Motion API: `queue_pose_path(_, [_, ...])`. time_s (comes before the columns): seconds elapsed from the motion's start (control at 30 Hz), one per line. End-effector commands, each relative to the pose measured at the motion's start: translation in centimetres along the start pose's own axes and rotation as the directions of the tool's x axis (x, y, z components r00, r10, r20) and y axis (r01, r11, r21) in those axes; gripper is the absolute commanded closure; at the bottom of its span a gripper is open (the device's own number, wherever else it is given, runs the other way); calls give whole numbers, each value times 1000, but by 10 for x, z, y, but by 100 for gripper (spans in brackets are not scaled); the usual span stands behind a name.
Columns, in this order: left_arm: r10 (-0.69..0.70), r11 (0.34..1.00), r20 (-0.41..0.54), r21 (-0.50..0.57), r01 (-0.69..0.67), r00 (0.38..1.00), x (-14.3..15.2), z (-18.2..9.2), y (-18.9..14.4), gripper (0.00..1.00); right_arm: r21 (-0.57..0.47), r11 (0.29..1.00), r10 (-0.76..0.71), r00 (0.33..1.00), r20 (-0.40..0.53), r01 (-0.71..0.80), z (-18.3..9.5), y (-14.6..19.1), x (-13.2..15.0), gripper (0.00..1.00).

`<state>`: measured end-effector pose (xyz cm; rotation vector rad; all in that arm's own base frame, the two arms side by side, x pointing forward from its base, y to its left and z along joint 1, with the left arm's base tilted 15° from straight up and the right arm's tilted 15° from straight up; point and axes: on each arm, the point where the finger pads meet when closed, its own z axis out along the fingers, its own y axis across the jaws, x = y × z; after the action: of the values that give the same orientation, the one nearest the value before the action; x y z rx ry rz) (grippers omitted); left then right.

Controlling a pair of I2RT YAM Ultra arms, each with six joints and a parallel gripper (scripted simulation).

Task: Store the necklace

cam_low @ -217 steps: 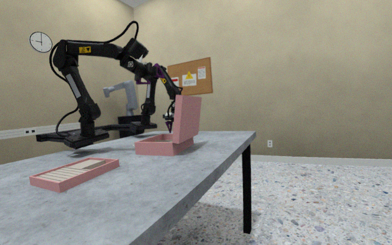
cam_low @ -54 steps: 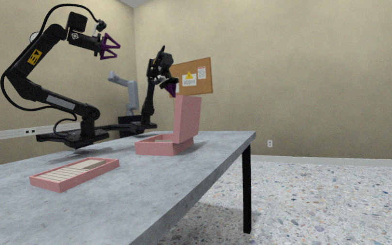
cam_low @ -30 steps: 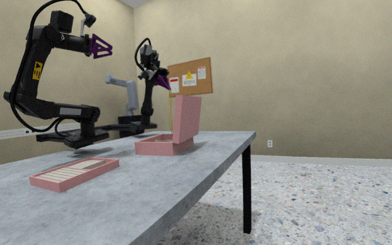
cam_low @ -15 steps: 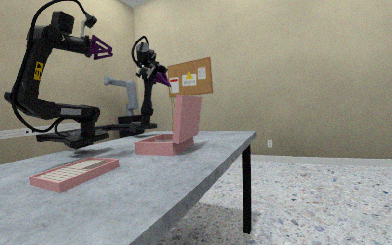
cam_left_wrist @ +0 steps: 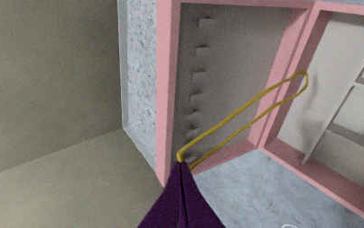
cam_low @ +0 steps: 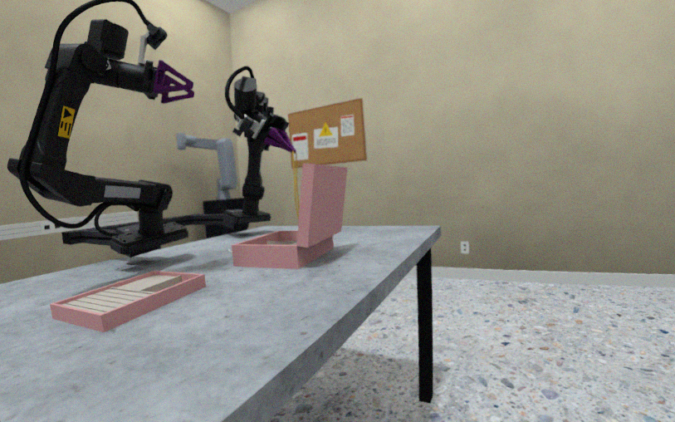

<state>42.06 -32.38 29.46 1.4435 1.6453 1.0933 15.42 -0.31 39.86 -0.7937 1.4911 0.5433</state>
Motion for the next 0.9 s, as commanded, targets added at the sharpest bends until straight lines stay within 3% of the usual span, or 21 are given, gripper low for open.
queue_pose_path(0.0, [-78, 994, 38, -70, 81, 996, -3, 3, 14, 100, 3, 999, -47, 998, -35, 47, 1, 0, 5, 0])
queue_pose_path(0.47, [-13, 1000, 5, -26, 14, 1000, -1, 34, -29, 100, 3, 999, -47, 998, -34, 47, 1, 0, 5, 0])
queue_pose_path(0.87, [-28, 999, 13, -35, 29, 1000, -3, 30, -24, 100, 3, 999, -47, 998, -34, 47, 1, 0, 5, 0])
